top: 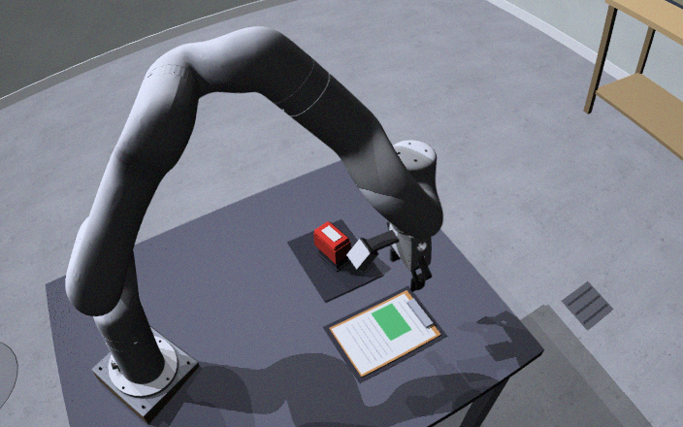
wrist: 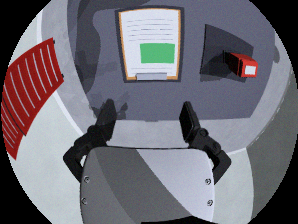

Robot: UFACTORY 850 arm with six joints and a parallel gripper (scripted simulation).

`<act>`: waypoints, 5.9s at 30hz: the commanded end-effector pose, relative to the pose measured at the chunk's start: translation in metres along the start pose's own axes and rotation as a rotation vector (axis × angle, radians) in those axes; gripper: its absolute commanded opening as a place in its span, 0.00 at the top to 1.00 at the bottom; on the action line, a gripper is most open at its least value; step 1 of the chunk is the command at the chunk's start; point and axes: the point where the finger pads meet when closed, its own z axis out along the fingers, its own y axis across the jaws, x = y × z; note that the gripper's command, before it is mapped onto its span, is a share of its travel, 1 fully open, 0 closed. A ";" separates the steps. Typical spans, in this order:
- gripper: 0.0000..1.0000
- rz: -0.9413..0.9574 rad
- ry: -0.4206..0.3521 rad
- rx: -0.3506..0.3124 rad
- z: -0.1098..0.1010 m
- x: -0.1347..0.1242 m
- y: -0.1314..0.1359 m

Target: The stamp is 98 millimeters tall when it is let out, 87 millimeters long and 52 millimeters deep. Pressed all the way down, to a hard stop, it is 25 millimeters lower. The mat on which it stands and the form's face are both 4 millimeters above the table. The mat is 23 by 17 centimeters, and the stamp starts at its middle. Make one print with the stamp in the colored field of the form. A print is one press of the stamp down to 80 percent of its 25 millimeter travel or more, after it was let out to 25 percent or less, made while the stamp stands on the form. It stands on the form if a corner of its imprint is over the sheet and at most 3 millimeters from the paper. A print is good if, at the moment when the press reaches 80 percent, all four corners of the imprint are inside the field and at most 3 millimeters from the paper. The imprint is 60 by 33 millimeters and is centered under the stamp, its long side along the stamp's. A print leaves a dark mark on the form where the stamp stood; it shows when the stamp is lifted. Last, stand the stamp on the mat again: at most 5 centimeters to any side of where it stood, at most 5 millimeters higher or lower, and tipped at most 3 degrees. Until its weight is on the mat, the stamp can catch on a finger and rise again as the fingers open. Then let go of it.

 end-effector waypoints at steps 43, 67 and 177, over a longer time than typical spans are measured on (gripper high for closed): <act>0.00 -0.033 0.003 -0.036 0.073 -0.001 -0.001; 0.00 -0.022 0.003 -0.036 0.073 -0.001 -0.001; 0.03 1.289 0.026 -0.028 0.122 0.067 0.267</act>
